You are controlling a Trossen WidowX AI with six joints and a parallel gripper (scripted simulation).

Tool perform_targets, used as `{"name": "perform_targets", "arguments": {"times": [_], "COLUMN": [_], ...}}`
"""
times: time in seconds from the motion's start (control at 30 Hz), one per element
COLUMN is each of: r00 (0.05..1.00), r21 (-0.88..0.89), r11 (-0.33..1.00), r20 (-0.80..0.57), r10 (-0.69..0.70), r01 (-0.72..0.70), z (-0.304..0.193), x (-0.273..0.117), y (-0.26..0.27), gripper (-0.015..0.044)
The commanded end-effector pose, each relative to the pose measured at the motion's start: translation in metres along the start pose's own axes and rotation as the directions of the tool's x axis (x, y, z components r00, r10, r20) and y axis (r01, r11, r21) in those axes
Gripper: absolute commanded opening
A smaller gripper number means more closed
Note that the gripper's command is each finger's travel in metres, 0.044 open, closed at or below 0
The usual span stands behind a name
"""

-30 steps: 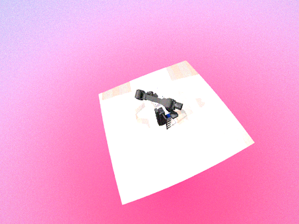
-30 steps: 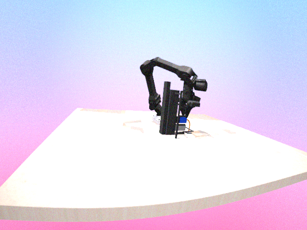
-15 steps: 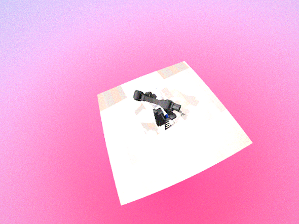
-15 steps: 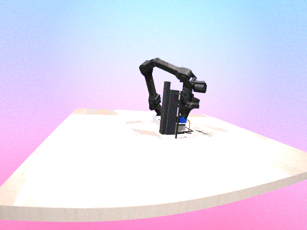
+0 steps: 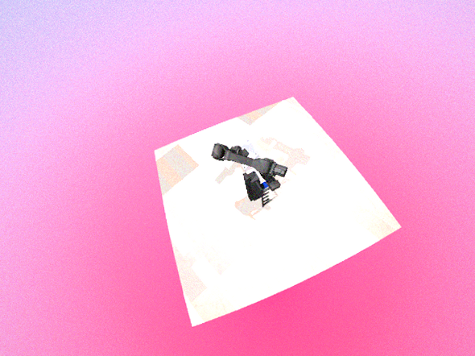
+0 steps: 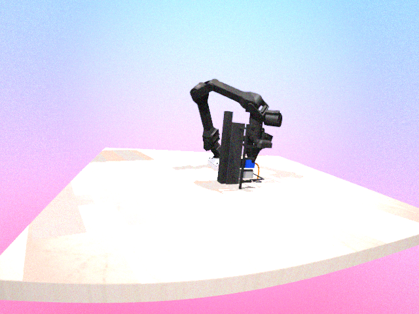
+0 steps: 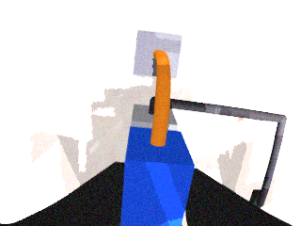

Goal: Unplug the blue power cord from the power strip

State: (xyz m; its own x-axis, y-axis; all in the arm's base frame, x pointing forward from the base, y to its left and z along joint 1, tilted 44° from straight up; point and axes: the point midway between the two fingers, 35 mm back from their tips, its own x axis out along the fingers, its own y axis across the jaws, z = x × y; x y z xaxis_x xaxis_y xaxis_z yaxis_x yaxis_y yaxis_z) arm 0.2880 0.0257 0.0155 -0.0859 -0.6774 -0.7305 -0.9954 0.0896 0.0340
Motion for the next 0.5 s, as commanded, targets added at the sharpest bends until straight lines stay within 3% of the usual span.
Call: {"name": "perform_targets", "arguments": {"times": [0.0, 0.47], "r00": [1.0, 1.0], "r21": [0.0, -0.001], "r11": [1.0, 1.0], "r20": [0.002, 0.004], "r10": [0.0, -0.001], "r01": [0.0, 0.001], "z": [0.005, 0.028], "x": [0.0, -0.001], "y": [0.0, -0.002], "gripper": [0.0, 0.0]}}
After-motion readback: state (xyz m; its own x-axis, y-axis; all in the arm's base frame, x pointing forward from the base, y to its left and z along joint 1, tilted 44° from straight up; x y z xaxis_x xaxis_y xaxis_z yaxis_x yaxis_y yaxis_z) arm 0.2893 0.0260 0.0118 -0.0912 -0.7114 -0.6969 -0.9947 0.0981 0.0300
